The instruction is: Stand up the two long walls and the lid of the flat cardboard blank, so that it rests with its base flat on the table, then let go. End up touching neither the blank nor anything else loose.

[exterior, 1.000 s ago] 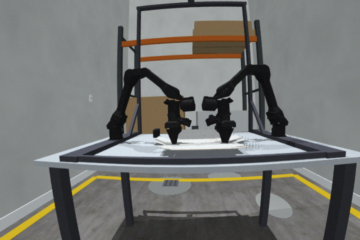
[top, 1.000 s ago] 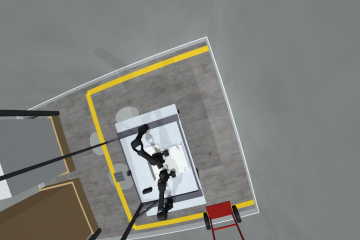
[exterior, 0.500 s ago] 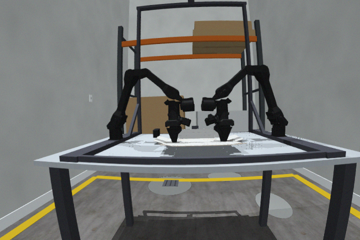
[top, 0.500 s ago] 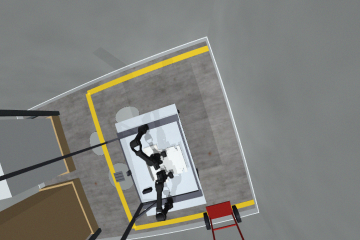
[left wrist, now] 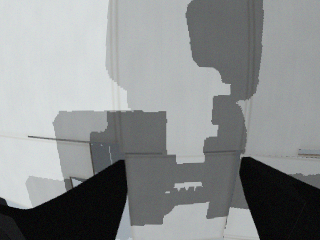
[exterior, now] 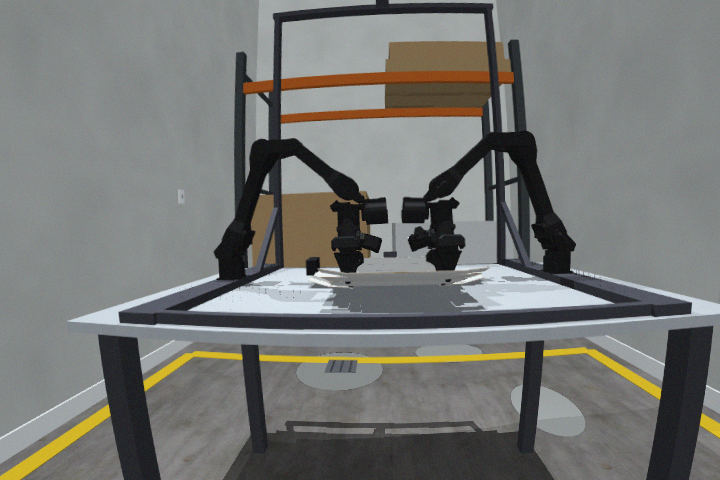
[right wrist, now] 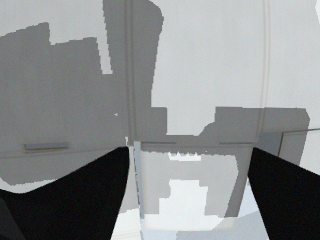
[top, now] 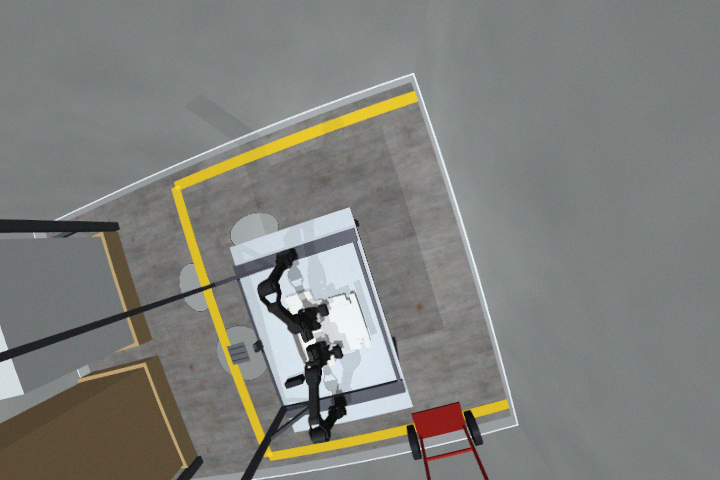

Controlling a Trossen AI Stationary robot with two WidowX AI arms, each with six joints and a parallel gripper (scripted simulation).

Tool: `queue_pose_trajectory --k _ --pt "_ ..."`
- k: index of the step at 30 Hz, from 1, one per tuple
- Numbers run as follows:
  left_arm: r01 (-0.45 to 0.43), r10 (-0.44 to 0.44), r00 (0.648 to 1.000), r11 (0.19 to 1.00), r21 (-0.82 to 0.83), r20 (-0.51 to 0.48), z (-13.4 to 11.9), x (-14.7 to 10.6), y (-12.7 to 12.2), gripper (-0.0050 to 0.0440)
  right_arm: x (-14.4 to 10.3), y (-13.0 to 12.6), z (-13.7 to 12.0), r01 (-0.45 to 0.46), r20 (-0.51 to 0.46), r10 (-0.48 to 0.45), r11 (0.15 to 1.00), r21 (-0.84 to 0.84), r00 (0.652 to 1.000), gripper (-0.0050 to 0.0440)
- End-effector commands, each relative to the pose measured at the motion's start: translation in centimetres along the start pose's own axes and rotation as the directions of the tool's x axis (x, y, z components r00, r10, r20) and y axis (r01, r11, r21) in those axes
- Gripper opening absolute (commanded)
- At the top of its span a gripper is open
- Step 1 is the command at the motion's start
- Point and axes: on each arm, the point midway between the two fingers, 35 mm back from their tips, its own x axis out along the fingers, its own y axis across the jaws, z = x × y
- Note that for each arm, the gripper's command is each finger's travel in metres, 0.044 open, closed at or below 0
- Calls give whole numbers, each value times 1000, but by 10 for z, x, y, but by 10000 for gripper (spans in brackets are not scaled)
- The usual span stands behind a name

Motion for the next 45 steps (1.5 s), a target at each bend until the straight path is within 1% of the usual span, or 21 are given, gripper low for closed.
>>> queue_pose_trajectory --k 1,4,18,20,29,33,35,37,40,42,45 --pt "-13 12 1000 1000 11 4 3 3 -17 282 2 17 3 16 8 -16 1000 -6 1000 288" --pt "-19 19 1000 1000 7 5 3 2 -17 282 1 16 3 21 10 -21 1000 -2 1000 288" --pt "-25 25 1000 1000 7 6 3 -6 -39 282 -8 38 3 27 11 -27 1000 -2 1000 288" --pt "-25 25 1000 1000 7 6 3 -6 -39 282 -8 38 3 27 11 -27 1000 -2 1000 288" --pt "-122 122 993 993 7 3 2 -9 -51 282 -9 51 3 123 8 -123 992 -2 992 288" --pt "-137 137 991 990 7 4 2 -11 -58 282 -11 58 3 139 10 -139 990 -2 990 288" --pt "-180 180 984 984 7 4 2 -11 -58 282 -11 58 3 182 9 -182 983 -1 983 288" --pt "-180 180 984 984 7 4 2 -11 -58 282 -11 58 3 182 9 -182 983 -1 983 288" --pt "-203 203 979 979 6 5 1 -11 -60 282 -12 60 3 204 10 -204 979 -2 979 288" --pt "-203 203 979 979 6 5 1 -13 -55 330 -13 55 3 204 10 -204 979 -2 979 336" --pt "-203 203 979 979 6 5 1 -14 -54 332 -14 55 3 204 10 -204 979 -2 979 338"
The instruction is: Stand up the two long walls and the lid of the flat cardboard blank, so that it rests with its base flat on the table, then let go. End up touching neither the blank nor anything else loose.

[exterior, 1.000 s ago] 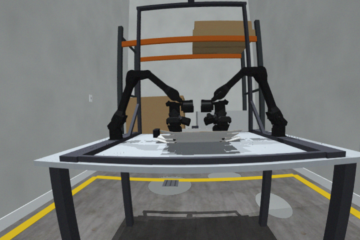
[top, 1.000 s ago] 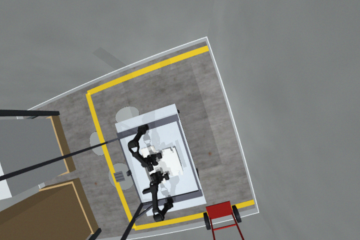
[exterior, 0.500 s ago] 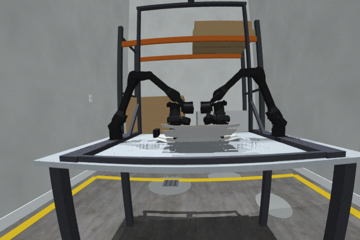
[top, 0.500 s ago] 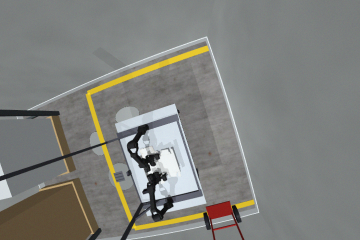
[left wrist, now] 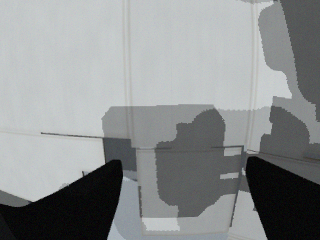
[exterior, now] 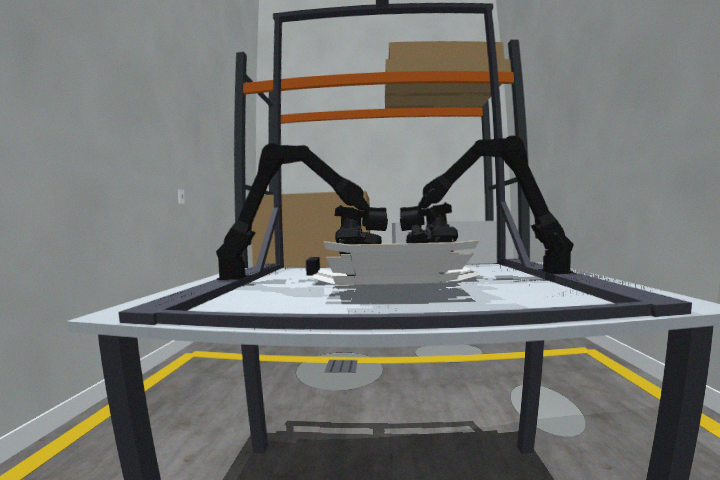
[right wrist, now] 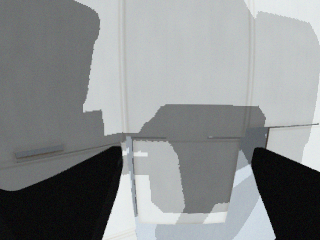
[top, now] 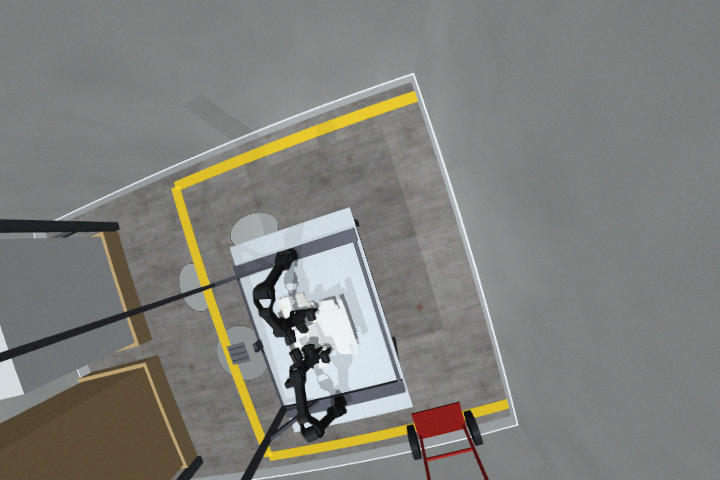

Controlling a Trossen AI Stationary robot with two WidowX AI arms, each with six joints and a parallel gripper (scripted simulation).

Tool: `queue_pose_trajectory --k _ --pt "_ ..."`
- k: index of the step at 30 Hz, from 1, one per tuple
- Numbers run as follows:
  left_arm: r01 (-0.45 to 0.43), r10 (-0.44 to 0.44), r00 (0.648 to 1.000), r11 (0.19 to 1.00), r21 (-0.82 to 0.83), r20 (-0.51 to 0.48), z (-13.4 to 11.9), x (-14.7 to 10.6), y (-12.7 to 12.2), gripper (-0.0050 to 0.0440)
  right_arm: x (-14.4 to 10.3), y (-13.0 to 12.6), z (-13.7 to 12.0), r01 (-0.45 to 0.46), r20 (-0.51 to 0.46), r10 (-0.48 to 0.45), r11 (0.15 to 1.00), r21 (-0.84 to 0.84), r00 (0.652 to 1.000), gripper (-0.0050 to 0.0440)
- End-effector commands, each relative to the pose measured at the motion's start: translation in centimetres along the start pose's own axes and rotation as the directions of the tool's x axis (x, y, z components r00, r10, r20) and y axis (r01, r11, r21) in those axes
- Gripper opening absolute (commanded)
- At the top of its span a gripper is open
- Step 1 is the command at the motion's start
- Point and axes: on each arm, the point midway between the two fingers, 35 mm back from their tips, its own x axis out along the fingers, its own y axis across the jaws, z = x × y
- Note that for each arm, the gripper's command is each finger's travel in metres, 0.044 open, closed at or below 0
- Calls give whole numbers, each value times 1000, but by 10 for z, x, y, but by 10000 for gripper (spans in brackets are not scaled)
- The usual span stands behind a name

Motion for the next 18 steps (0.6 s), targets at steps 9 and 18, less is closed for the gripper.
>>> queue_pose_trajectory --k 9,18 --pt "25 -25 1000 1000 -4 -4 3 2 -9 332 2 9 3 -24 -4 24 1000 7 1000 338" --pt "29 -29 1000 1000 -4 -3 2 -4 -13 332 -2 11 4 -22 -6 22 1000 9 1000 338"
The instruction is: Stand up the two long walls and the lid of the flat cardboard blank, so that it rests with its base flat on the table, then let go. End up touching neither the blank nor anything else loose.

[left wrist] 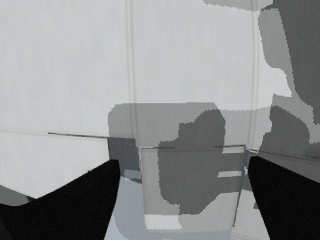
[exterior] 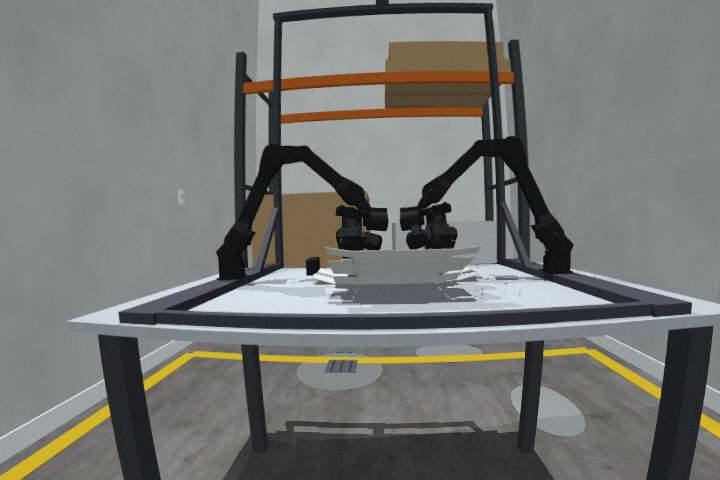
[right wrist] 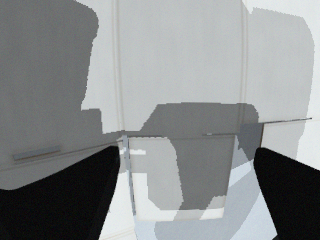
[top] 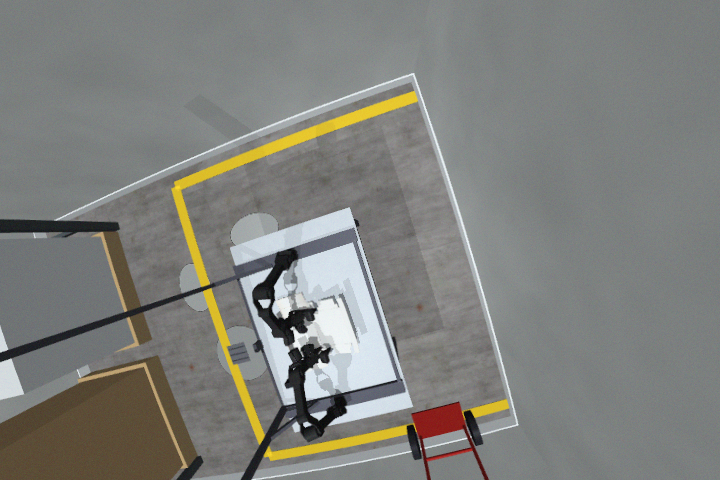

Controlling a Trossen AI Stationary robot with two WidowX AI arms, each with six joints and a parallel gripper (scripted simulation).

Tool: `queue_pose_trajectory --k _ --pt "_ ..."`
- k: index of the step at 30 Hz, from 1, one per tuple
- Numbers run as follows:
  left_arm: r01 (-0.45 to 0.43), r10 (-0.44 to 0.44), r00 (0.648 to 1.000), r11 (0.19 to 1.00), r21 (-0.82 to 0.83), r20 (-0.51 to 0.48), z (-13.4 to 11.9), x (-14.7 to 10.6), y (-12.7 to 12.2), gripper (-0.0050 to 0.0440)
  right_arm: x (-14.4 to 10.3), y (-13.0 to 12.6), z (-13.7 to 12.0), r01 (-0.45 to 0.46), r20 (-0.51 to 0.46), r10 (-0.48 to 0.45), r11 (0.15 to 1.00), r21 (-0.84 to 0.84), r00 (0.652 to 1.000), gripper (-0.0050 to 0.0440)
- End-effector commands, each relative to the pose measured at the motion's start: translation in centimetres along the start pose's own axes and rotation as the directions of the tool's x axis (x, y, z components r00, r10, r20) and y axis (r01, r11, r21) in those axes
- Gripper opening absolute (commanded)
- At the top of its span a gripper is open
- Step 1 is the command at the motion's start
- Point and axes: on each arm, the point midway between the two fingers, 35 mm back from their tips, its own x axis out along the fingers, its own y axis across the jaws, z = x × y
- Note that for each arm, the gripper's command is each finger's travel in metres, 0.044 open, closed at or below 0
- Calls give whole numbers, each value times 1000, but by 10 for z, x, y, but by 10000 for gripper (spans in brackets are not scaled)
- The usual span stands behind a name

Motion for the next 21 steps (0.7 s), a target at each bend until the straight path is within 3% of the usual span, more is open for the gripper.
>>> queue_pose_trajectory --k 1,11,14,17,21 --pt "27 -27 1000 1000 -7 1 3 0 -8 332 0 9 3 -25 1 25 1000 7 1000 338" --pt "26 -26 1000 1000 -9 1 2 -14 -2 332 -13 1 4 -22 0 22 1000 9 1000 338" --pt "30 -30 1000 1000 -9 0 3 -9 13 332 -8 -15 5 -26 0 26 1000 9 1000 338" --pt "42 -42 999 999 -9 -1 1 -12 46 332 -11 -47 6 -38 1 38 999 10 999 338" --pt "45 -45 999 999 -9 -1 0 -32 49 332 -32 -48 5 -42 2 42 999 10 999 338"
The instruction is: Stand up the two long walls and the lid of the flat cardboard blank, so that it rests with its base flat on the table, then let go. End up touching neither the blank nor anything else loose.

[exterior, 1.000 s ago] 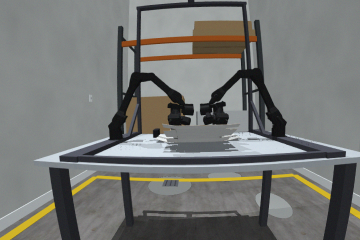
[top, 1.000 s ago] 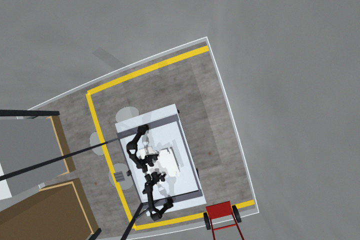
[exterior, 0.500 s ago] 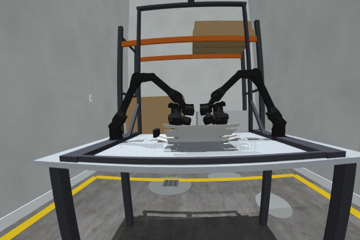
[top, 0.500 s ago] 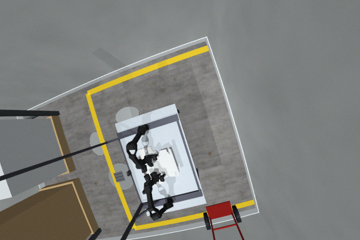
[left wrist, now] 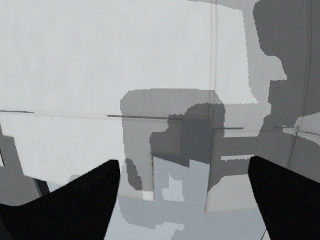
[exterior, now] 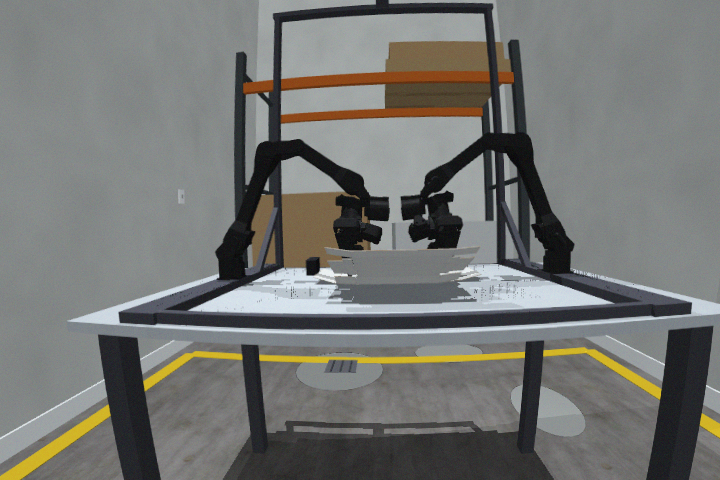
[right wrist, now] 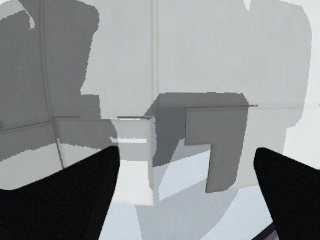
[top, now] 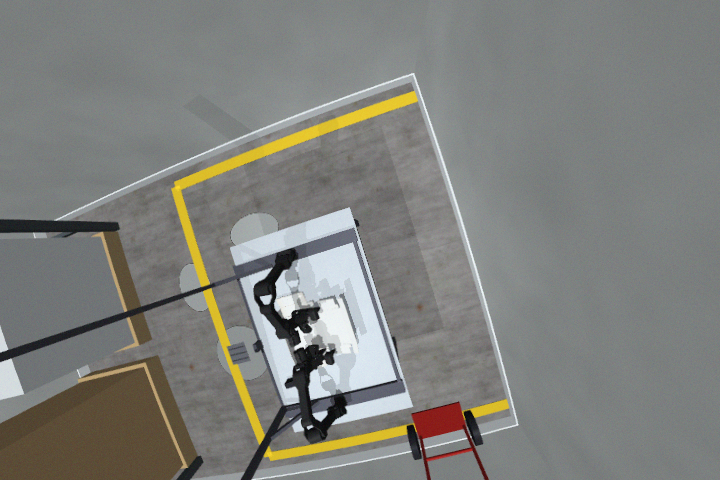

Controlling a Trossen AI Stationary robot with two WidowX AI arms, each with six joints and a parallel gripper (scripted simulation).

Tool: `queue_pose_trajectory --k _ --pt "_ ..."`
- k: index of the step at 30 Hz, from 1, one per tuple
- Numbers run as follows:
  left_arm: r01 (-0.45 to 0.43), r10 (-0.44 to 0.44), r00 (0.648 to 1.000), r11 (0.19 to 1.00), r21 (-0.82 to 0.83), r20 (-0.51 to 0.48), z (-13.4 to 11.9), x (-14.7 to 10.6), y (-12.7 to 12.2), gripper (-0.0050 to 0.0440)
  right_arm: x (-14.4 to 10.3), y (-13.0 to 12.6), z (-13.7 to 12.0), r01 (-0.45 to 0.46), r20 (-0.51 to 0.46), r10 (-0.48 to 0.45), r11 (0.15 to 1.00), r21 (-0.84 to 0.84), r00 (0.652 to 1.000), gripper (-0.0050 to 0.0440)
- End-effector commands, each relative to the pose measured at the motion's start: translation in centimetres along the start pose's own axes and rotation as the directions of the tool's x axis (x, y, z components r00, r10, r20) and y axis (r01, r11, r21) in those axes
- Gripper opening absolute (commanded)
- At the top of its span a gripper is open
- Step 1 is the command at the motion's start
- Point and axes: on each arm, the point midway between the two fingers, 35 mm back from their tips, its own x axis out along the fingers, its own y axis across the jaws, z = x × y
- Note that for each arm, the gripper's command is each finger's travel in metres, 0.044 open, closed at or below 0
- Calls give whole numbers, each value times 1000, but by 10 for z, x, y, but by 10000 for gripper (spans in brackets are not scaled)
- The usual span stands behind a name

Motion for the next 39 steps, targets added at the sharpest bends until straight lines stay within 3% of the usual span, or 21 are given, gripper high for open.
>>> queue_pose_trajectory --k 1,6,9,12,19,21,22,28,31,39 --pt "20 -19 999 1000 -6 44 5 -27 5 332 -29 -5 6 -20 48 19 1000 5 999 338" --pt "20 -20 999 1000 -6 44 5 -30 -1 332 -33 2 7 -20 49 20 1000 5 999 338" --pt "29 -29 999 1000 0 27 4 -24 11 260 -33 2 7 -20 49 20 1000 5 999 338" --pt "81 -81 997 997 10 -5 2 -23 39 188 -33 2 7 -20 49 20 1000 5 999 338" --pt "261 -260 965 965 26 -43 -25 -23 134 20 -33 2 7 -20 49 20 1000 5 999 338" --pt "261 -260 965 965 26 -43 -25 -23 134 20 -33 2 7 -20 49 20 1000 5 999 338" --pt "284 -283 958 958 27 -41 -31 -24 147 0 -33 2 7 -20 49 20 1000 5 999 338" --pt "393 -393 920 920 17 4 -80 -34 221 0 -33 2 7 -20 49 20 1000 5 999 338" --pt "423 -423 905 906 14 39 -105 -42 246 0 -33 2 7 -20 49 20 1000 5 999 338" --pt "434 -434 899 901 14 58 -118 -46 257 0 -33 2 6 -20 49 20 1000 5 999 338"
